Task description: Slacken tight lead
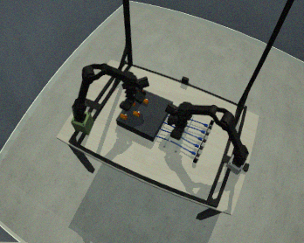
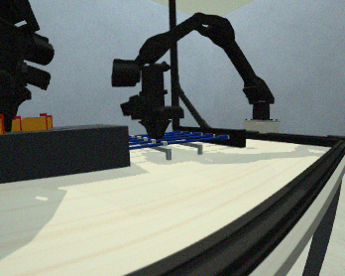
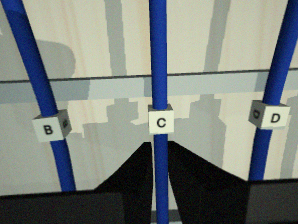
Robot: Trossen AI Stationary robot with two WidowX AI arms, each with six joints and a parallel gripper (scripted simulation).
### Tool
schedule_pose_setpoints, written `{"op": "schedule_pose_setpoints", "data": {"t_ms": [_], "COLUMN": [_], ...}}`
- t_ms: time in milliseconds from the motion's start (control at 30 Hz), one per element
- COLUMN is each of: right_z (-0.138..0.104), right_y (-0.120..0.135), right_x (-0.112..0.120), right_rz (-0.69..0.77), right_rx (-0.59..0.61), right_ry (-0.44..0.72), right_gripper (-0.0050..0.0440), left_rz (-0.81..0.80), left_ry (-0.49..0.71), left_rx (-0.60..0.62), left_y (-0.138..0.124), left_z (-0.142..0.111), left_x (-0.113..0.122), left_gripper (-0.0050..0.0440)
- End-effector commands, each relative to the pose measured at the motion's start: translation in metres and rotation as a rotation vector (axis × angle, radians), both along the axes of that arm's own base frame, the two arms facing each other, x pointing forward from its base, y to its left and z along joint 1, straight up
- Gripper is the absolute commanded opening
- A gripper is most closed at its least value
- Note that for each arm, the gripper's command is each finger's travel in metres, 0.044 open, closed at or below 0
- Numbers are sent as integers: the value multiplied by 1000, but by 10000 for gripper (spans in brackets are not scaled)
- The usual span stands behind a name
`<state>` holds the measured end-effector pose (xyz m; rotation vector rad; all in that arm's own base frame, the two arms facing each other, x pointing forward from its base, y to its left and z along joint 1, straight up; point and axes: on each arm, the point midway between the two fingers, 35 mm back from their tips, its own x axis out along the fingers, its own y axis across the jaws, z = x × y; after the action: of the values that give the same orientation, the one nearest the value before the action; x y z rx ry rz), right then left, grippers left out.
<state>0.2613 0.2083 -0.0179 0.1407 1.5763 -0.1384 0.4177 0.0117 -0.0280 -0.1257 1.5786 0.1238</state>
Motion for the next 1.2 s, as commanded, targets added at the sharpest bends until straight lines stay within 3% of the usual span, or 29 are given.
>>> {"op": "schedule_pose_setpoints", "data": {"t_ms": [0,1167], "right_z": [8,15], "right_y": [3,4], "right_x": [4,5], "right_rz": [0,0], "right_rx": [18,15], "right_ry": [-23,-21], "right_gripper": [-50,-50], "left_rz": [0,0], "left_ry": [-29,-29], "left_rx": [6,2], "left_y": [1,0], "left_z": [10,10], "left_x": [5,5], "left_gripper": [-50,-50]}}
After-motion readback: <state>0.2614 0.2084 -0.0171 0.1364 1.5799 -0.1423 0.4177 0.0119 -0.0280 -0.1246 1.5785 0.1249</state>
